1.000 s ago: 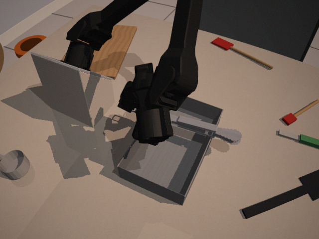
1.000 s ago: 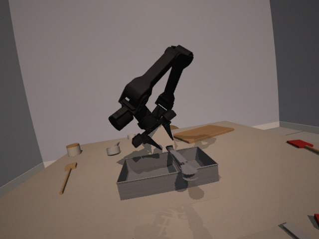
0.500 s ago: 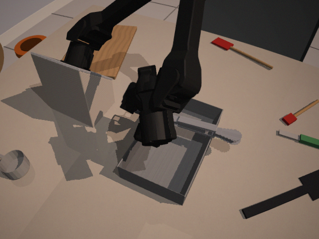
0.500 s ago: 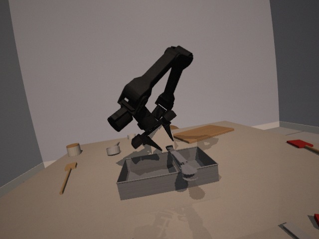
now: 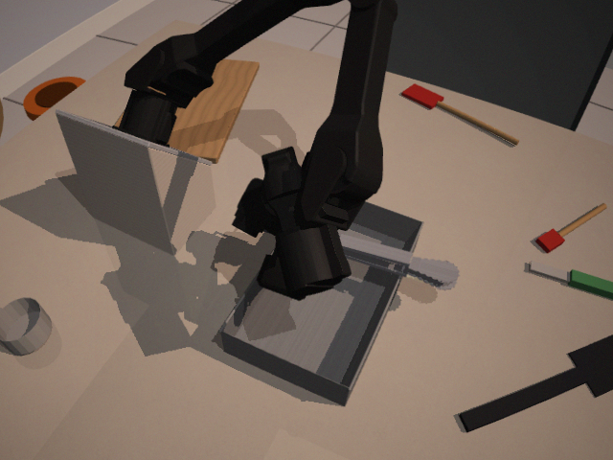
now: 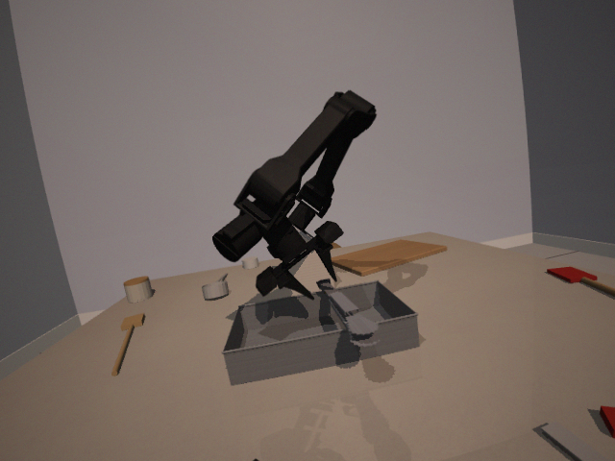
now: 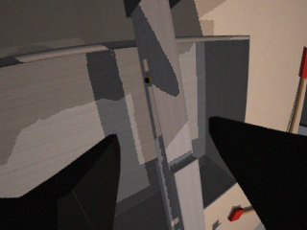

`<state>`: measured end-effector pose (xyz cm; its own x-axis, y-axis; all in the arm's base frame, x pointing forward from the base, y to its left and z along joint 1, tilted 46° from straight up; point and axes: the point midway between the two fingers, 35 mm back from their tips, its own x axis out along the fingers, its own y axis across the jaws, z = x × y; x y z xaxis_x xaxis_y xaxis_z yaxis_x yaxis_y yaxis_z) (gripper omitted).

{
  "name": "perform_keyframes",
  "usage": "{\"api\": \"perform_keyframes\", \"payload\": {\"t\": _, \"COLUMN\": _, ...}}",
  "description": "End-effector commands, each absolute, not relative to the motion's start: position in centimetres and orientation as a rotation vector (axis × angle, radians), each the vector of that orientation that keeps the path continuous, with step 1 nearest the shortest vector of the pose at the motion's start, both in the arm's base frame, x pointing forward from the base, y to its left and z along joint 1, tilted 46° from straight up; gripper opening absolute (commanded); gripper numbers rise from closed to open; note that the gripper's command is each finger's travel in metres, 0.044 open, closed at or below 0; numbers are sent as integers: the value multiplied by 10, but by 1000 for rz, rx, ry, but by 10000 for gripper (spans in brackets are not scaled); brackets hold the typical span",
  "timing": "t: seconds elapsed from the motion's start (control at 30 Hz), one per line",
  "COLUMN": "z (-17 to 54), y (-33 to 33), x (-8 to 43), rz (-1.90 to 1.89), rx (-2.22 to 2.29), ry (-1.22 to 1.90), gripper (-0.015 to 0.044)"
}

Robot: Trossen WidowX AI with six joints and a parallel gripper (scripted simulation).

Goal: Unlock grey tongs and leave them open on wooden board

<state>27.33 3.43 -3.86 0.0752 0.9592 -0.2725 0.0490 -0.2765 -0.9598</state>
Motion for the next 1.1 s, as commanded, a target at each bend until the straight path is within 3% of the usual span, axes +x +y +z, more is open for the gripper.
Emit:
{"api": "perform_keyframes", "payload": {"t": 0.0, "z": -40, "y": 41, "x": 274, "rz": 1329, "rx": -1484, "ry": -1050, "gripper": 260}}
{"api": "perform_keyframes", "payload": {"t": 1.07, "z": -48, "y": 92, "x": 274, "rz": 1313, "rx": -1464, "ry": -1072, "gripper": 260}}
